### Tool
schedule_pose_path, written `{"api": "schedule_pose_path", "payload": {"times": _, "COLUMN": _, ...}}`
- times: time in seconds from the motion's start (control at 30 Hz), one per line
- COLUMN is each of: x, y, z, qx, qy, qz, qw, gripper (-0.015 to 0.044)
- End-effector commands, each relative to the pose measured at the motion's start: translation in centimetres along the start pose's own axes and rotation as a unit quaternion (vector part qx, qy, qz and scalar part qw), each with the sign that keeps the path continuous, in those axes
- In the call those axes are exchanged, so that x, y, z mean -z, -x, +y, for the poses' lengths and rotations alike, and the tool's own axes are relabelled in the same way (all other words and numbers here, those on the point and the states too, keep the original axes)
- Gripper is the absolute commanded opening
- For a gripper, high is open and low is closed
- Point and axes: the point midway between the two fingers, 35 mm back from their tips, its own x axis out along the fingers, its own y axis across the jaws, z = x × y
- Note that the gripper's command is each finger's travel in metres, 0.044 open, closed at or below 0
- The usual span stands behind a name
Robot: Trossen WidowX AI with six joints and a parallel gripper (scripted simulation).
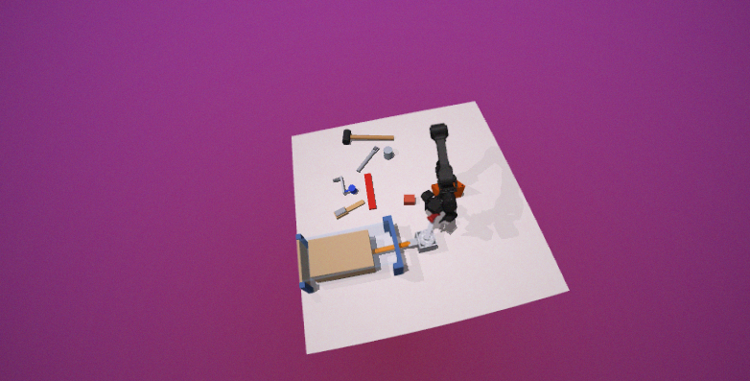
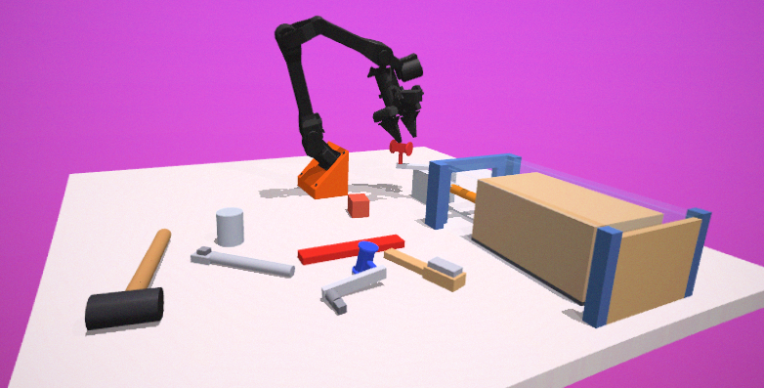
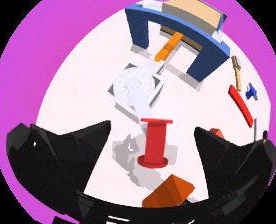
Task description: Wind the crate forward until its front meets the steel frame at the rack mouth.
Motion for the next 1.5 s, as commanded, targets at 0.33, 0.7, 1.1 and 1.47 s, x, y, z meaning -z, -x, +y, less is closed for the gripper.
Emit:
{"api": "schedule_pose_path", "payload": {"times": 0.33, "x": 1.2, "y": -2.2, "z": -0.2, "qx": 0.006, "qy": 0.004, "qz": 0.004, "qw": 1.0, "gripper": 0.044}}
{"api": "schedule_pose_path", "payload": {"times": 0.7, "x": 2.1, "y": -3.7, "z": -0.4, "qx": 0.006, "qy": 0.004, "qz": 0.004, "qw": 1.0, "gripper": 0.044}}
{"api": "schedule_pose_path", "payload": {"times": 1.1, "x": 1.9, "y": -3.6, "z": -0.2, "qx": 0.003, "qy": 0.001, "qz": 0.002, "qw": 1.0, "gripper": 0.0256}}
{"api": "schedule_pose_path", "payload": {"times": 1.47, "x": 1.9, "y": -3.6, "z": -0.2, "qx": 0.003, "qy": 0.001, "qz": 0.002, "qw": 1.0, "gripper": 0.0026}}
